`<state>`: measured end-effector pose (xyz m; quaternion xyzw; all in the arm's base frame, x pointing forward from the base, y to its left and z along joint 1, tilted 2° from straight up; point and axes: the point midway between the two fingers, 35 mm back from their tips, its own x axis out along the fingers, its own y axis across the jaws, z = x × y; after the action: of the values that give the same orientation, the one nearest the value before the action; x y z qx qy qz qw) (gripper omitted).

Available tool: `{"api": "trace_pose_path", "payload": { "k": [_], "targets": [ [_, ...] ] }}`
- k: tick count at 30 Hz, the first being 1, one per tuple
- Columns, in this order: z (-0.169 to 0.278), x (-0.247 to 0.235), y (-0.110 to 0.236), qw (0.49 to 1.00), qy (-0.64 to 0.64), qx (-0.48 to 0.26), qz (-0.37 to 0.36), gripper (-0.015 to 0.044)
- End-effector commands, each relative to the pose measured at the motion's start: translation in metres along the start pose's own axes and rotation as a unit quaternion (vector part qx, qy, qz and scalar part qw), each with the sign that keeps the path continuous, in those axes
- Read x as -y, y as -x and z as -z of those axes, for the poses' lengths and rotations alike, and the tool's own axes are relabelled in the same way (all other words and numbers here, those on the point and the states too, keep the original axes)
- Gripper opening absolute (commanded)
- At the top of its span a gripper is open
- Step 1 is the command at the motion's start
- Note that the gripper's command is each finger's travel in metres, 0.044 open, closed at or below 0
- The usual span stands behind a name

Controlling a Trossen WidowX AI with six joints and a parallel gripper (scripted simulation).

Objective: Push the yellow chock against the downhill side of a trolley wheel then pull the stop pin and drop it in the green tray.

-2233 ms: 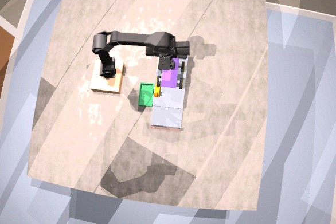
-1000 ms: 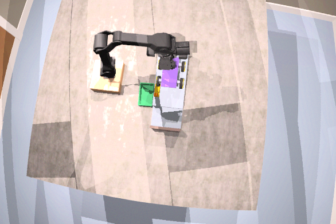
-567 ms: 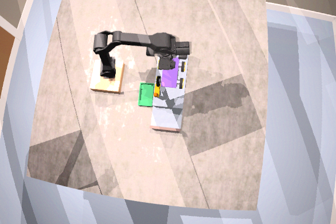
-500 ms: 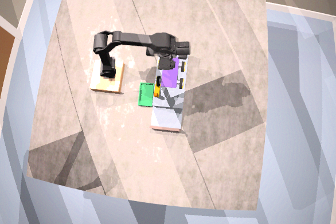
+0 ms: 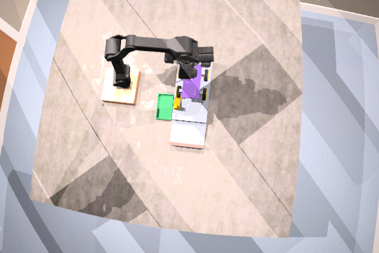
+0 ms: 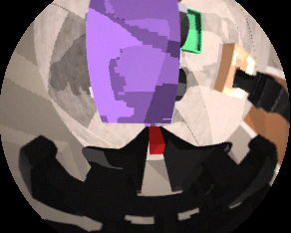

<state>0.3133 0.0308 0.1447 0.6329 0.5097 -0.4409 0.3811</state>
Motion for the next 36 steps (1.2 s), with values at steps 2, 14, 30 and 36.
{"api": "trace_pose_path", "payload": {
  "k": [2,14,30,36],
  "targets": [
    [0.002,0.0,0.006,1.0,0.004,-0.002,-0.003,0.0],
    [0.002,0.0,0.014,1.0,0.004,-0.002,-0.003,0.0],
    [0.005,0.0,0.023,1.0,0.004,-0.002,-0.003,0.0],
    [0.007,-0.001,0.026,1.0,0.004,-0.002,-0.003,0.0]
  ]
}}
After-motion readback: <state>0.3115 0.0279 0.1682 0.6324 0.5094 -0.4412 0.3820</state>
